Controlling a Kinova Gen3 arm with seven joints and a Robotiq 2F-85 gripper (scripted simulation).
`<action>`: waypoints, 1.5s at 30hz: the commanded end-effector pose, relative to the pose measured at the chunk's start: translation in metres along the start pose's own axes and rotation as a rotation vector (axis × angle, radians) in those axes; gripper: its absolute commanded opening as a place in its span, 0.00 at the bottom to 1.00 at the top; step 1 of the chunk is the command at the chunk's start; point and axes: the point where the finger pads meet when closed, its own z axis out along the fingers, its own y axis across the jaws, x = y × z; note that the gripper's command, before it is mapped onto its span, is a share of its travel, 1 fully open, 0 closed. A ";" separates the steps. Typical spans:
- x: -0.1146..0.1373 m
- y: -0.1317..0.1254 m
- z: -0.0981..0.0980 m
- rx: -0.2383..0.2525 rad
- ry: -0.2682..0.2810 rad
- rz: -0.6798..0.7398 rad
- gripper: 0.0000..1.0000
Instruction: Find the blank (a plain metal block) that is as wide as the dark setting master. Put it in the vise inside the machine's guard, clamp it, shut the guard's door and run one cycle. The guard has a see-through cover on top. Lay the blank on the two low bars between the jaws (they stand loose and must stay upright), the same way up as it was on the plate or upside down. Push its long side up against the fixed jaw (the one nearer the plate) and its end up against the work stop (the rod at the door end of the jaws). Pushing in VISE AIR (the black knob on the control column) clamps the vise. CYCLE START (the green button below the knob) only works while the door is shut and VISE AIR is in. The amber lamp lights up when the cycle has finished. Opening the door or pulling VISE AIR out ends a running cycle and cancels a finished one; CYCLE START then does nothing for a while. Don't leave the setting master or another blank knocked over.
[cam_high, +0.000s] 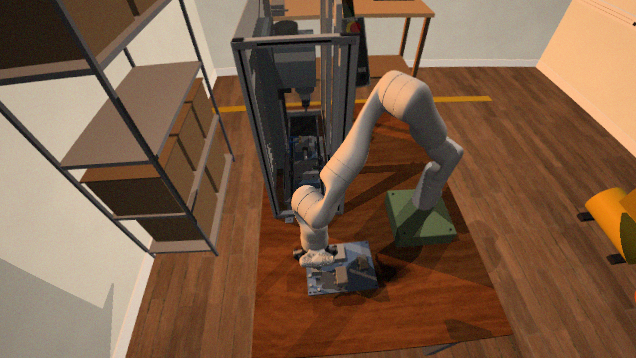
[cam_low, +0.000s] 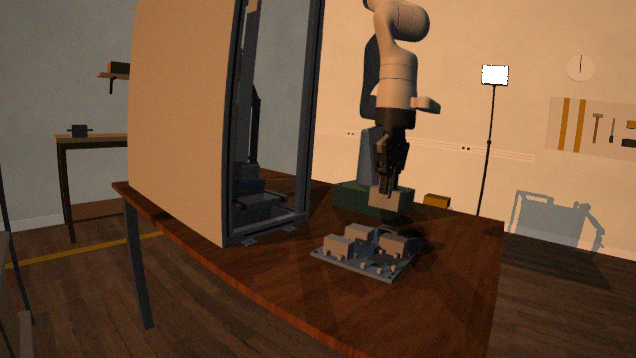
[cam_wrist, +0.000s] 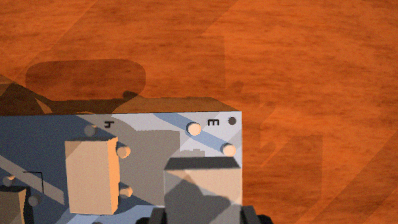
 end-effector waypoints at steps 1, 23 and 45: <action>0.000 0.001 -0.019 -0.002 0.001 0.000 0.10; 0.000 0.000 -0.055 -0.002 0.001 0.000 0.10; 0.000 0.000 -0.084 -0.002 0.001 0.000 0.10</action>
